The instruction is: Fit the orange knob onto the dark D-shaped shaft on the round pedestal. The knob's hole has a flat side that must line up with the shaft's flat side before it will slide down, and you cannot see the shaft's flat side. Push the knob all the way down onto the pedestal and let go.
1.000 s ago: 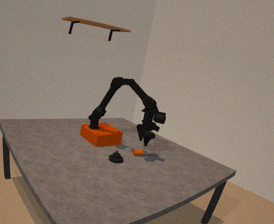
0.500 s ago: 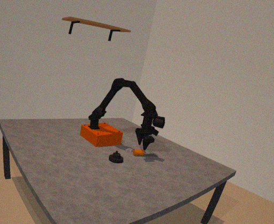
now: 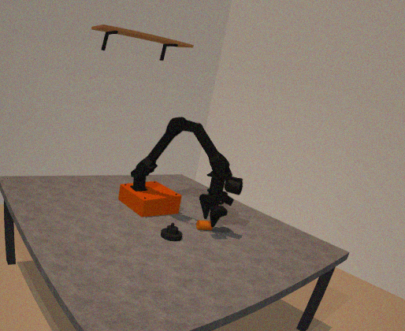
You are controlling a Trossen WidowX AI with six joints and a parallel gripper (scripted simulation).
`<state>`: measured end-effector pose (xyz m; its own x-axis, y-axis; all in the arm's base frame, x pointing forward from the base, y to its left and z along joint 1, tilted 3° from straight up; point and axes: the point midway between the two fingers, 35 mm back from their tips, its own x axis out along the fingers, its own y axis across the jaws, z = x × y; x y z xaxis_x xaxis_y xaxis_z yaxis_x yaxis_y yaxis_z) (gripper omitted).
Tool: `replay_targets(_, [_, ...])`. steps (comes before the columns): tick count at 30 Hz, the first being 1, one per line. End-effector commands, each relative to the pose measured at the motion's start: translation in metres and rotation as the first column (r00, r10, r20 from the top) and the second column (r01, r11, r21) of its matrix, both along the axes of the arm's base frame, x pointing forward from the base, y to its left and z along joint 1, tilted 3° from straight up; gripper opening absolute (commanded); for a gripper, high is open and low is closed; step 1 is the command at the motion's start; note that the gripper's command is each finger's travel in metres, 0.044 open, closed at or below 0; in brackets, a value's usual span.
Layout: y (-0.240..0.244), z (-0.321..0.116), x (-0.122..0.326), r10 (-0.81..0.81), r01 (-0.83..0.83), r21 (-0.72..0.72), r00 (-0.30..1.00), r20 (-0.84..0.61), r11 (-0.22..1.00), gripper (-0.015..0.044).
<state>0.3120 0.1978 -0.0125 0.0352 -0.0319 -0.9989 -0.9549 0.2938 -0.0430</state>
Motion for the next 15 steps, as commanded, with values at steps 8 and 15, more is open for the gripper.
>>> replay_targets(8, [-0.002, -0.021, -0.001, 0.003, -0.003, -0.006, 1.0, -0.002, 1.0, 0.044])
replay_targets(15, [-0.003, -0.023, -0.001, 0.003, -0.003, -0.006, 1.0, -0.002, 1.0, 0.0335])
